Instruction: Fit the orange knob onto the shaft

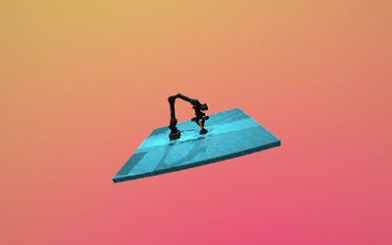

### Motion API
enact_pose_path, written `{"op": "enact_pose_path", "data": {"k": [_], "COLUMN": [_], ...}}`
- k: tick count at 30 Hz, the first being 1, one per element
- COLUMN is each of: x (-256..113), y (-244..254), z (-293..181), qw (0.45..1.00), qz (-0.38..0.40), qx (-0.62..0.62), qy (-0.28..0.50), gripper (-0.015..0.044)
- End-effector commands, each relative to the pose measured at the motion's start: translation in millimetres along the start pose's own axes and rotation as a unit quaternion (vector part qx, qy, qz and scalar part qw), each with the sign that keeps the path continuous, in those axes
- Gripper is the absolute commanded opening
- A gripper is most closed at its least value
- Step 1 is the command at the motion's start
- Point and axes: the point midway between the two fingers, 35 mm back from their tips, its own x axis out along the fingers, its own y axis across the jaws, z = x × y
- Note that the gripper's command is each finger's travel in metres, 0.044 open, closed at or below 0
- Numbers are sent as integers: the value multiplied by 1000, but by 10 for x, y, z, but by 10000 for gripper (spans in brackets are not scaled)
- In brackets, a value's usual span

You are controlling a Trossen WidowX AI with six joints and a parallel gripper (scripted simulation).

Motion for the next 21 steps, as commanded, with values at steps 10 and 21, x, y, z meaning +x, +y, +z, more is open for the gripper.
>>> {"op": "enact_pose_path", "data": {"k": [10, 21], "x": [0, 30], "y": [-18, -12], "z": [2, 0], "qw": [998, 998], "qz": [-3, -3], "qx": [-63, -63], "qy": [1, 1], "gripper": [0, 0]}}
